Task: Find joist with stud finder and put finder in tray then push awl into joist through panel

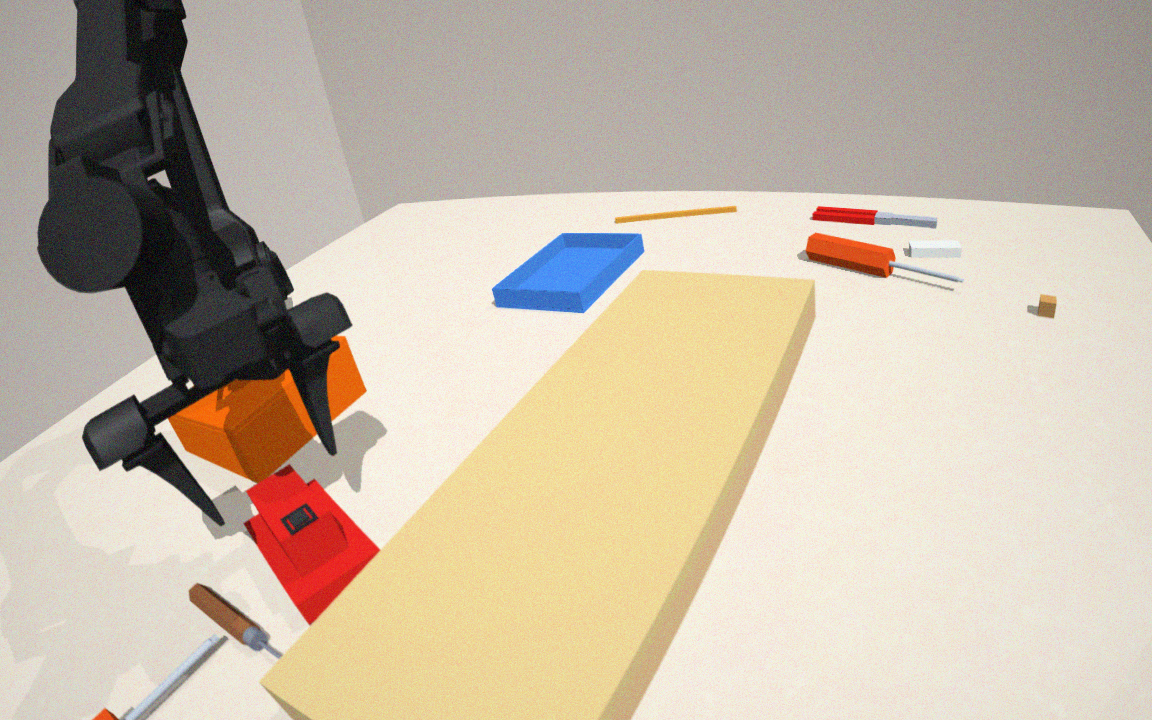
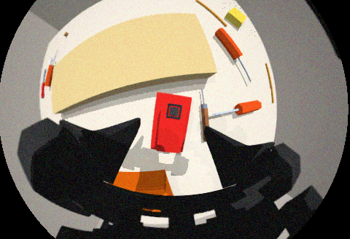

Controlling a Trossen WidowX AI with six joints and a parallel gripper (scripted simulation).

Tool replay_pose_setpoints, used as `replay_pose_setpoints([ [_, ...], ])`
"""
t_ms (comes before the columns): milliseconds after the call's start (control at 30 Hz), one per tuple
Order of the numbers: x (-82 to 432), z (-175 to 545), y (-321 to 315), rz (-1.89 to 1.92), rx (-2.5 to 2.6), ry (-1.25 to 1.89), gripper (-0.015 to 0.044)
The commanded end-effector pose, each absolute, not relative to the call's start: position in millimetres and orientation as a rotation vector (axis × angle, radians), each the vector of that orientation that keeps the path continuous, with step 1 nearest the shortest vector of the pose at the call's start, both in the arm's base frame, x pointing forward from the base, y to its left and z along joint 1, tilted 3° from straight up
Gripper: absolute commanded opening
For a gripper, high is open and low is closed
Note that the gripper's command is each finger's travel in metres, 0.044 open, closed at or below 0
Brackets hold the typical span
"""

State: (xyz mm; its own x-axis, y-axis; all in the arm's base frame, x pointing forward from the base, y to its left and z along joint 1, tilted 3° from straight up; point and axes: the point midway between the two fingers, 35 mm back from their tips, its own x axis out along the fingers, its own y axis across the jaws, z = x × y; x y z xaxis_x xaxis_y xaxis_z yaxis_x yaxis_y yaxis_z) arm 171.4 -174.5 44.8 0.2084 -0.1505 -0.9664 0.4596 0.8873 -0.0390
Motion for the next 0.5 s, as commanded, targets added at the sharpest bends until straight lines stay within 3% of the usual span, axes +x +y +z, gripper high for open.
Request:
replay_pose_setpoints([
  [0,169.1,43.4,-172.9,-0.437,0.283,1.299,0.0440],
  [467,169.2,20.7,-174.6,-0.437,0.283,1.299,0.0440],
])
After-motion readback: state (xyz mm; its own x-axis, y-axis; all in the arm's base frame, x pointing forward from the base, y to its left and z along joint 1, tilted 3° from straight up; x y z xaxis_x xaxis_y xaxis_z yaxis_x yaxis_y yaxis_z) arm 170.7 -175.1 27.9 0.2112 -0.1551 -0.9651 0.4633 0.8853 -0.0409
